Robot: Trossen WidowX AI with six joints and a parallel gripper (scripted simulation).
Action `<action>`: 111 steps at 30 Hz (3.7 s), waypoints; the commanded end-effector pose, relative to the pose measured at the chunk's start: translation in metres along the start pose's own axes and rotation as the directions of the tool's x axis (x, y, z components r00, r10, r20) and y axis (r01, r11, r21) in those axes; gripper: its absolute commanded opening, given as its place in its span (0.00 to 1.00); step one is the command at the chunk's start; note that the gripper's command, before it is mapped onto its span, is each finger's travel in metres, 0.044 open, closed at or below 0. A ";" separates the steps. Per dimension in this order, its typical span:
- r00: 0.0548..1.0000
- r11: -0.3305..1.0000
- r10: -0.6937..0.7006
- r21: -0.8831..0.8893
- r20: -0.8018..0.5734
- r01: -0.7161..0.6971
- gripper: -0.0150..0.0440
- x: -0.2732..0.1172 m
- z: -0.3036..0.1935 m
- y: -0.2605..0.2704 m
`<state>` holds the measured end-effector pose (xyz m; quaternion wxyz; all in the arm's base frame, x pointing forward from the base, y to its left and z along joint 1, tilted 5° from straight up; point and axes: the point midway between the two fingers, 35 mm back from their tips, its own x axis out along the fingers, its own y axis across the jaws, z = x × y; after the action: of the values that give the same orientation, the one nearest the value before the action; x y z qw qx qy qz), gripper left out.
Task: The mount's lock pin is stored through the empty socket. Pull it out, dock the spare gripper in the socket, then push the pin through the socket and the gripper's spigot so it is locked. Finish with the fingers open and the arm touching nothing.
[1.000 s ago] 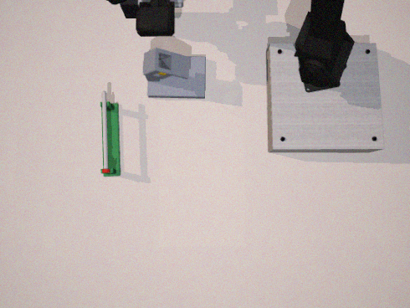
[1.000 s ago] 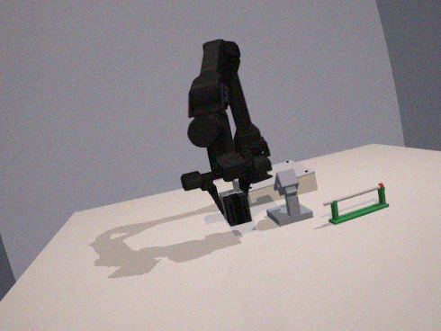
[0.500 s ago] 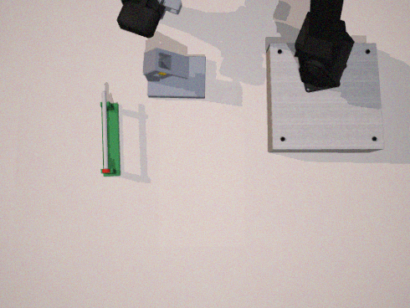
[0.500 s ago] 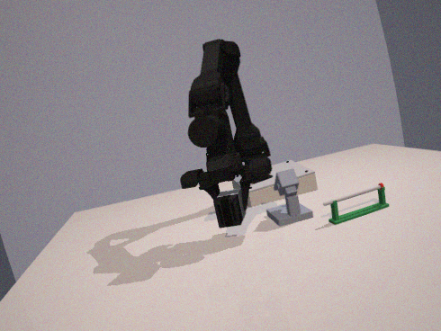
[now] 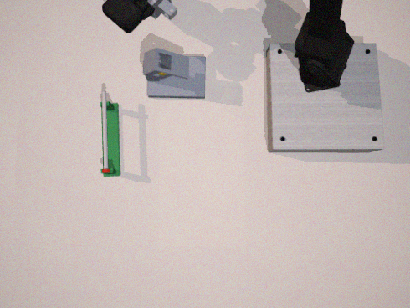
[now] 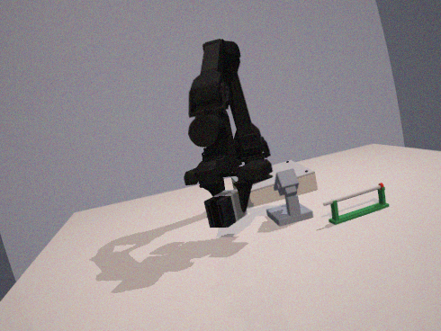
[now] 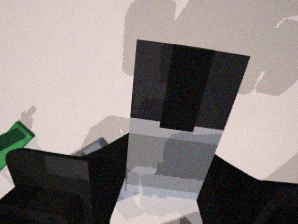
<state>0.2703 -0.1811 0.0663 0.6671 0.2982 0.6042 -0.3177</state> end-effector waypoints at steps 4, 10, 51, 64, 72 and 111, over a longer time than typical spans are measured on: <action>1.000 0.985 0.002 0.172 0.008 -0.003 0.25 -0.003 0.003 0.002; 1.000 0.949 0.002 0.315 0.008 -0.005 0.25 -0.003 0.004 0.003; 1.000 0.242 0.003 0.970 0.011 -0.011 0.25 -0.005 0.010 0.009; 1.000 -0.074 0.004 0.997 0.012 -0.011 0.25 -0.006 0.012 0.011; 1.000 -0.268 0.004 0.963 0.012 -0.011 0.25 -0.006 0.014 0.012; 1.000 -0.699 0.004 0.715 0.014 -0.007 0.25 0.025 0.016 0.016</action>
<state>0.2924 -0.1840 0.0435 -0.0149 0.7309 -0.0564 -0.6799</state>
